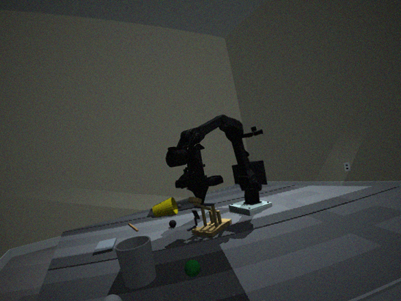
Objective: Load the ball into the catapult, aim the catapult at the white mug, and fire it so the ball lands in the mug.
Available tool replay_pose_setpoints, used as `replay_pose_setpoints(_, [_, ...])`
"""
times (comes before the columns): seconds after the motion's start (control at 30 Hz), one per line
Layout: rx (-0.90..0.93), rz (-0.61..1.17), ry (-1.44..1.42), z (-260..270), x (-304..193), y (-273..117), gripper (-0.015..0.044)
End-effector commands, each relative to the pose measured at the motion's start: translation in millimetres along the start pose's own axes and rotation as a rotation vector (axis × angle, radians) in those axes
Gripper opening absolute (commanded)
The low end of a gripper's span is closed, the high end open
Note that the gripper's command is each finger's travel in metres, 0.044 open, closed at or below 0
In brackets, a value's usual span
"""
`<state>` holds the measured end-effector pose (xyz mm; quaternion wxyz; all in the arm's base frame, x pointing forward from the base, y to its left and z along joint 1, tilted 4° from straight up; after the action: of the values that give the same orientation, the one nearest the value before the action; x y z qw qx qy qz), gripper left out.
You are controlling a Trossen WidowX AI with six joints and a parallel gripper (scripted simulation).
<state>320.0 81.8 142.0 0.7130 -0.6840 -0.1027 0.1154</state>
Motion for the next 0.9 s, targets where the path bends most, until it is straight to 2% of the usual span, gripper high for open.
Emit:
replay_pose_setpoints(0.0, [0.005, 0.011, 0.006, 1, 4, 10, 0.0])
replay_pose_setpoints(0.87, [0.005, 0.01, 0.005, 2, 18, 44, 0.0])
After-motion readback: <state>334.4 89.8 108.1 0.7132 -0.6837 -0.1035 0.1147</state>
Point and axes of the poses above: the point midway between the two fingers, 35 mm back from their tips, its own y axis out along the fingers, its own z axis across the jaws, x = y × z, the point moved 3 cm from there along -y, back along the fingers, and after that the axes turned 6 degrees about y, right-handed, at the moved point
